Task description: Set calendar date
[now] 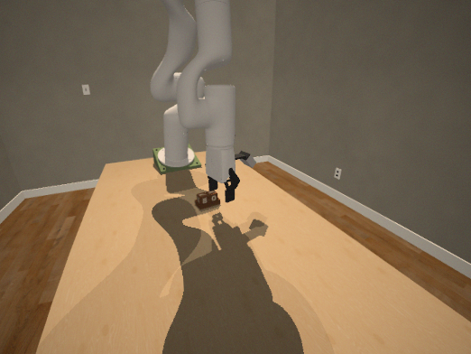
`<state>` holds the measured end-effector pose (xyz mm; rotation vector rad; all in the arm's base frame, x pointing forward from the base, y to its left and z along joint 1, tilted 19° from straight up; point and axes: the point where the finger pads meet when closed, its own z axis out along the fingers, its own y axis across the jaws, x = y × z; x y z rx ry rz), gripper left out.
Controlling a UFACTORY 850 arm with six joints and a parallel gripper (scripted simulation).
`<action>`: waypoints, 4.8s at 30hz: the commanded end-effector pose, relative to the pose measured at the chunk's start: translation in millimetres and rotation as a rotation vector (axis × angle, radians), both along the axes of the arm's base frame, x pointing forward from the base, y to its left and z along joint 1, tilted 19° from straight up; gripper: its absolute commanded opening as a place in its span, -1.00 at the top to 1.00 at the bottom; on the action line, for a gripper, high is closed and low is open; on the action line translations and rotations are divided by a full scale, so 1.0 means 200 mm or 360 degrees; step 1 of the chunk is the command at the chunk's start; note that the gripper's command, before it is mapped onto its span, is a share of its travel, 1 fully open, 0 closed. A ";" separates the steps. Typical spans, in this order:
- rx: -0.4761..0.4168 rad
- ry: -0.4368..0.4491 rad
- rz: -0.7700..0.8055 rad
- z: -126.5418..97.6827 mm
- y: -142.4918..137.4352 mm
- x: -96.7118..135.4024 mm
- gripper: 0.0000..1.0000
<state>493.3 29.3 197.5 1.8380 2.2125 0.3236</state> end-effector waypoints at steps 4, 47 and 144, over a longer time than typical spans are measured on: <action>0.0116 0.0003 -0.0325 0.00 -0.02 0.01 -1.00; 0.0396 0.0015 -0.1135 0.01 -0.28 0.03 -1.00; 0.0396 0.0015 -0.1135 0.01 -0.40 0.05 -1.00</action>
